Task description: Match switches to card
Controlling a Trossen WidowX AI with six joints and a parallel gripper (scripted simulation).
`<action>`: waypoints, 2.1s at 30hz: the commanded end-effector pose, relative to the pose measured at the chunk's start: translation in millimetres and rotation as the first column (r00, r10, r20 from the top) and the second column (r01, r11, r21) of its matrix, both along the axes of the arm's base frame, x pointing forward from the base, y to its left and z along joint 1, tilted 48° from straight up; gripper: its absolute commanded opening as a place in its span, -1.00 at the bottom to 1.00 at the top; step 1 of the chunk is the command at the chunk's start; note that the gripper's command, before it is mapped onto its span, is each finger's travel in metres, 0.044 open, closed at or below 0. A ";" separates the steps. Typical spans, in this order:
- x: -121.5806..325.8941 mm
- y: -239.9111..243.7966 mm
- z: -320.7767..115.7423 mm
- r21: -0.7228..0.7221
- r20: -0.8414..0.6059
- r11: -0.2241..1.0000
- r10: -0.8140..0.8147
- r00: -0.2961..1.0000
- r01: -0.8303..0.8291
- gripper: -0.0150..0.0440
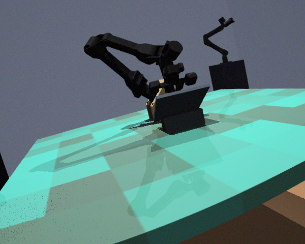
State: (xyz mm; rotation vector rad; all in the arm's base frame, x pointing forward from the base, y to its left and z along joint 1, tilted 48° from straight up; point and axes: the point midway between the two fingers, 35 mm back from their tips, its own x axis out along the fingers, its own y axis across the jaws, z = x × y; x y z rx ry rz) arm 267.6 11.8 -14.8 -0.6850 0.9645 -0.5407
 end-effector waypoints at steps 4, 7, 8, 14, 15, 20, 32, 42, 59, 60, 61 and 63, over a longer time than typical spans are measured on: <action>-0.5 -1.5 -1.0 -0.004 -0.004 1.000 0.002 1.000 -0.002 -0.49; -0.4 -1.8 -1.2 -0.004 -0.004 1.000 0.002 1.000 -0.002 -0.49; -0.3 -1.9 -1.3 -0.004 -0.004 1.000 0.002 1.000 -0.002 -0.49; 0.1 -2.5 -1.7 -0.004 -0.004 1.000 0.002 1.000 -0.002 -0.49; 0.1 -2.6 -1.8 -0.004 -0.004 1.000 0.002 1.000 -0.002 -0.49; 0.4 -3.0 -2.2 -0.004 -0.004 1.000 0.002 1.000 -0.002 -0.49; -8.6 18.1 9.2 0.010 -0.015 1.000 -0.005 1.000 0.005 -0.49; -27.5 42.6 33.8 0.001 -0.024 1.000 -0.017 1.000 0.017 -0.49; -14.7 3.8 29.0 -0.004 -0.006 1.000 0.002 1.000 -0.002 -0.49; -14.7 3.8 29.0 -0.004 -0.006 1.000 0.002 1.000 -0.002 -0.49; -14.7 3.8 29.0 -0.004 -0.006 1.000 0.002 1.000 -0.002 -0.49; -13.3 1.5 27.3 -0.004 -0.005 1.000 0.002 1.000 -0.002 -0.49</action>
